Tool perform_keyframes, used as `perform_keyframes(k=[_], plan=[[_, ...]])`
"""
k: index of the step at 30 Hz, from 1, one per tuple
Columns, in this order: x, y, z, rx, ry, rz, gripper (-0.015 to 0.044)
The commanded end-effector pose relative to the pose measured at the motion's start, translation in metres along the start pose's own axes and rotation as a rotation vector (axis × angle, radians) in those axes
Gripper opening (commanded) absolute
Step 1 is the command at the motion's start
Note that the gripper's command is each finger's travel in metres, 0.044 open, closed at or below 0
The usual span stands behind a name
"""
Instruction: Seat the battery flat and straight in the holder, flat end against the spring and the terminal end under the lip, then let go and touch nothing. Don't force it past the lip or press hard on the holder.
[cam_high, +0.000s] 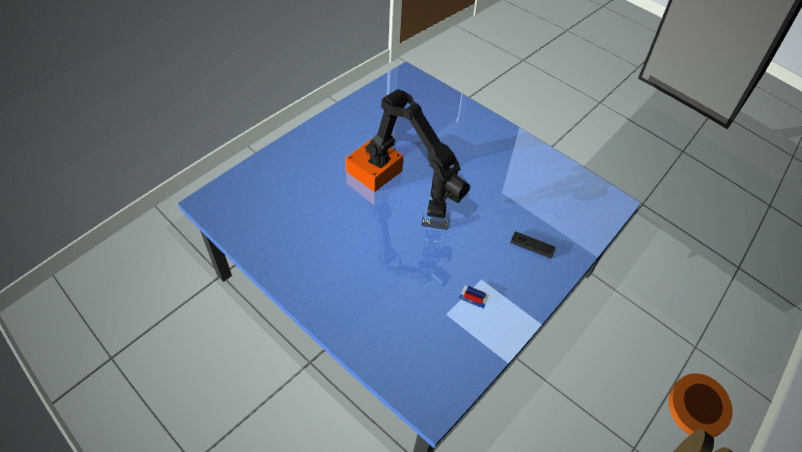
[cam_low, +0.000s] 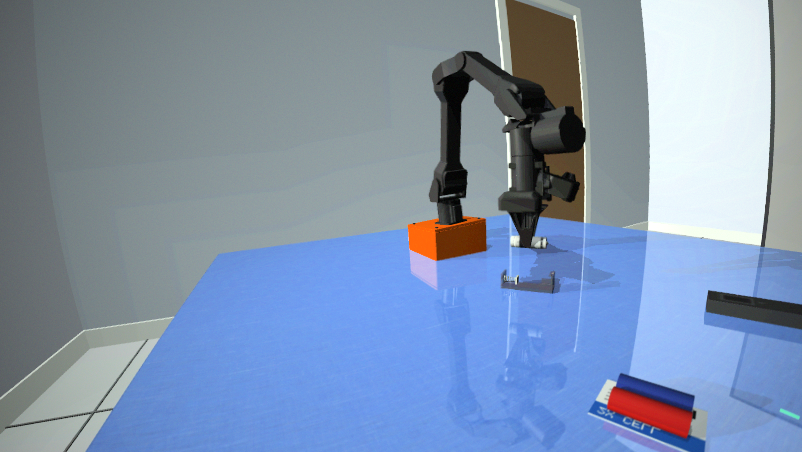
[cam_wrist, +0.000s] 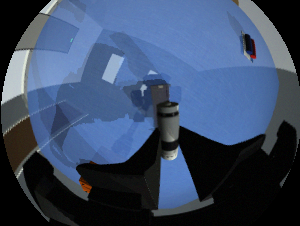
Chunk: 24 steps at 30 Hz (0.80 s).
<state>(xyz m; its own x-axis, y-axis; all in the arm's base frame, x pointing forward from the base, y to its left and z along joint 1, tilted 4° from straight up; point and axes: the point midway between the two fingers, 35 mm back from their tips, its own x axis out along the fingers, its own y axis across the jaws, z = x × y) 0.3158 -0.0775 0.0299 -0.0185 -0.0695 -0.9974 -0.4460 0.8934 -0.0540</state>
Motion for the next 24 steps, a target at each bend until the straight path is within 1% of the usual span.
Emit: perform_keyframes(k=[1,17,24], plan=[[0.001,-0.001,0.002,-0.016,-0.012,0.000,0.0064],[0.038,-0.001,0.008,-0.007,-0.241,0.004,0.0064],[0.041,-0.001,0.008,-0.007,-0.274,0.007,0.0064]])
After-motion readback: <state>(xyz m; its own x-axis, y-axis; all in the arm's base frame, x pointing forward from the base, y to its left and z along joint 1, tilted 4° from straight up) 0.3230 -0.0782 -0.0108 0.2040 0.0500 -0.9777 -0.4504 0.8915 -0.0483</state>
